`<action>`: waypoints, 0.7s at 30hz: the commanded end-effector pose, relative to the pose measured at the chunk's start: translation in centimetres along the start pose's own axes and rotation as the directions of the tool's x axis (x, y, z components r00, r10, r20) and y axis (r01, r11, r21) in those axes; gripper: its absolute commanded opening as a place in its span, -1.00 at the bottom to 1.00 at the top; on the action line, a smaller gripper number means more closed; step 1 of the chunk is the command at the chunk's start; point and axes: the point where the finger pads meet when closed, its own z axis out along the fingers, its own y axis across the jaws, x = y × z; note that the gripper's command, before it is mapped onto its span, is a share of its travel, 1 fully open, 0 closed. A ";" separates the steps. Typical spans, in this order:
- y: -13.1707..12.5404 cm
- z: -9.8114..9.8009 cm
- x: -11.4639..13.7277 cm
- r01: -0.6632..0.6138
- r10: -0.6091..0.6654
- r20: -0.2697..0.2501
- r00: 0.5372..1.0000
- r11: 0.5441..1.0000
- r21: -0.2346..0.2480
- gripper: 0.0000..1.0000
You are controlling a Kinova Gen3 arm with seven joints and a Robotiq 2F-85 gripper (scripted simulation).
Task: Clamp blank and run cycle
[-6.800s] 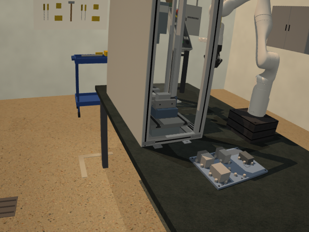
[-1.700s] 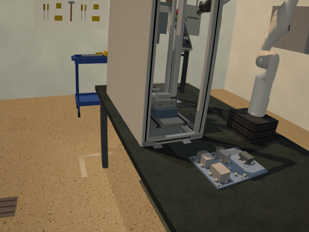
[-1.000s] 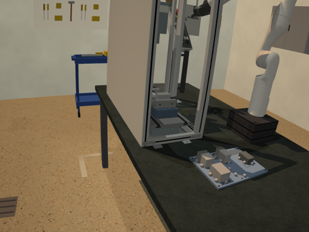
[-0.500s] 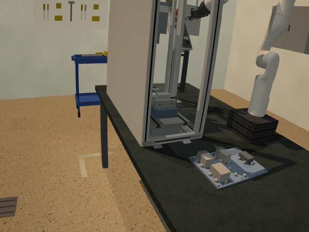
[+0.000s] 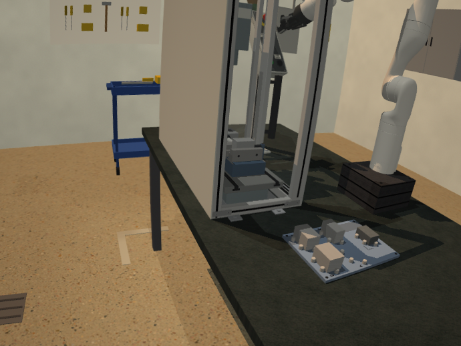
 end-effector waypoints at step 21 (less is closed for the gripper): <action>0.0 2.5 0.1 -0.001 0.001 -0.001 1.000 1.000 0.000 -0.80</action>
